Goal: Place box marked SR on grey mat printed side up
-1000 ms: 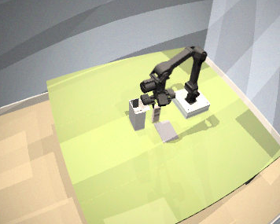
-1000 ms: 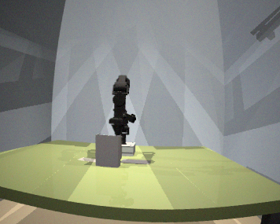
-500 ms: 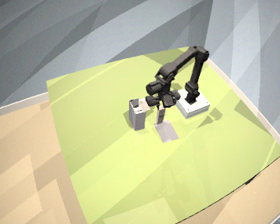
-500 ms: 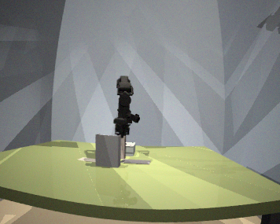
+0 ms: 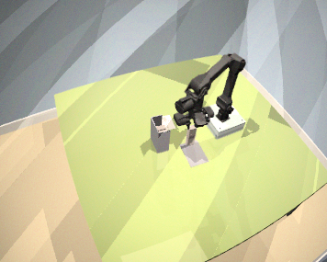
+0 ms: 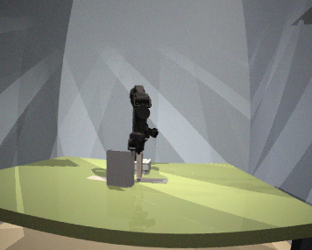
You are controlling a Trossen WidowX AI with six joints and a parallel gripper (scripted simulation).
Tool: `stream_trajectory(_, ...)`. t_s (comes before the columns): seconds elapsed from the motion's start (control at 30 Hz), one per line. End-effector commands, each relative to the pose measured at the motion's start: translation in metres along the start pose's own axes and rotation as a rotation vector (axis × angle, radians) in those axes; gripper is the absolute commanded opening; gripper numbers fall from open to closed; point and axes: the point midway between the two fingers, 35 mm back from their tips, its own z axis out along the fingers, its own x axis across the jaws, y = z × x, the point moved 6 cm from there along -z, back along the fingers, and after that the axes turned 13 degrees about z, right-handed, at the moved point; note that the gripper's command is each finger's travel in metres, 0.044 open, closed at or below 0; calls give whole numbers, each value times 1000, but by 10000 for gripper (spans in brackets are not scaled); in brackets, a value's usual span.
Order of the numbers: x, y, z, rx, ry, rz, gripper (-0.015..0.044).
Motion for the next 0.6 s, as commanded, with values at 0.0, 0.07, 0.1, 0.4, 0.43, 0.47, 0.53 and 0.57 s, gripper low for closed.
stream_trajectory(0.0,0,0,3,-2,0,4,153)
stream_trajectory(0.07,0,0,6,-2,0,4,153)
stream_trajectory(0.1,0,0,8,-2,0,4,153)
stream_trajectory(0.4,0,0,12,1,1,0,232)
stream_trajectory(0.43,0,0,12,1,1,0,237)
stream_trajectory(0.47,0,0,12,1,1,0,237)
stream_trajectory(0.53,0,0,12,1,1,0,237)
stream_trajectory(0.57,0,0,12,1,1,0,237)
